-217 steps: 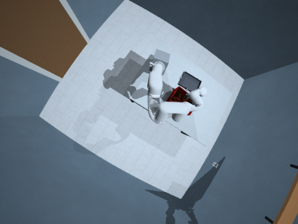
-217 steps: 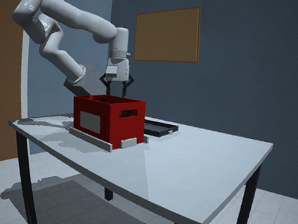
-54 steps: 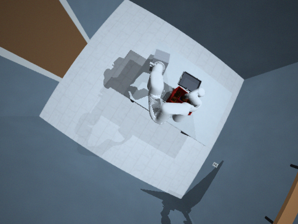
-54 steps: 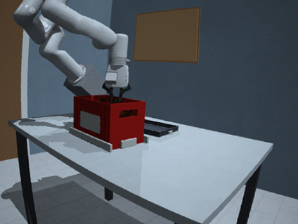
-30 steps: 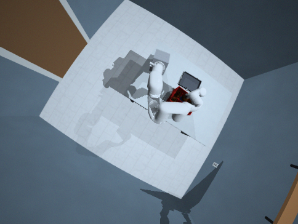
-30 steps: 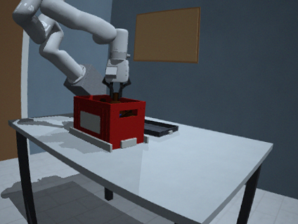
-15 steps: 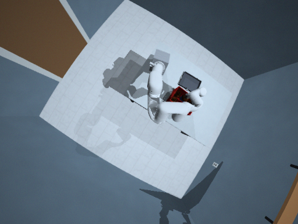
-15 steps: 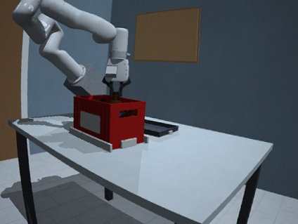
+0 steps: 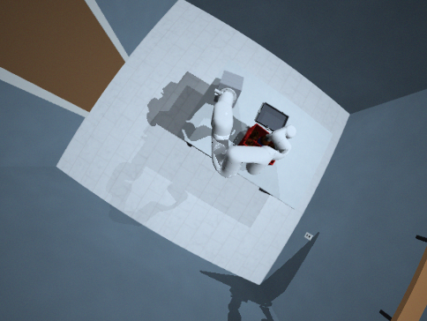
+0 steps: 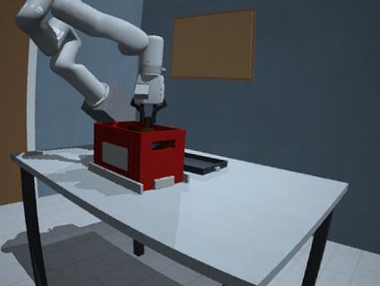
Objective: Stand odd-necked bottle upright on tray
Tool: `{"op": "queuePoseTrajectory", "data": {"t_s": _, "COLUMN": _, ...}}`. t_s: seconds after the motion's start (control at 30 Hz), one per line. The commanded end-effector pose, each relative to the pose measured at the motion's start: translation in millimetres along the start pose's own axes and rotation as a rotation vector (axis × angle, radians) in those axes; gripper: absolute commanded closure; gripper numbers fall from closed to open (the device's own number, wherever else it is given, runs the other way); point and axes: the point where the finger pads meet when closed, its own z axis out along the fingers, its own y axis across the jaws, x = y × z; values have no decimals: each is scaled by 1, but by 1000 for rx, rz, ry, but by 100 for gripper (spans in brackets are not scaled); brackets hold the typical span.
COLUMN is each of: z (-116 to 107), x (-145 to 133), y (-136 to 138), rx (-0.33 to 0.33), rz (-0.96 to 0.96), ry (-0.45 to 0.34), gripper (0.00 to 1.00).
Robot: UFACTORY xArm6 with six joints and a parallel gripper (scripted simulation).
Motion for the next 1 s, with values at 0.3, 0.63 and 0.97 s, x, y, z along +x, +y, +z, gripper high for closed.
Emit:
{"op": "queuePoseTrajectory", "data": {"t_s": 0.3, "z": -5, "x": 1, "y": -1, "rx": 3, "rz": 1, "ry": 1, "gripper": 100}}
{"op": "queuePoseTrajectory", "data": {"t_s": 0.63, "z": -15, "x": 1, "y": -1, "rx": 3, "rz": 1, "ry": 1, "gripper": 100}}
{"op": "queuePoseTrajectory", "data": {"t_s": 0.97, "z": -25, "x": 1, "y": -1, "rx": 3, "rz": 1, "ry": 1, "gripper": 100}}
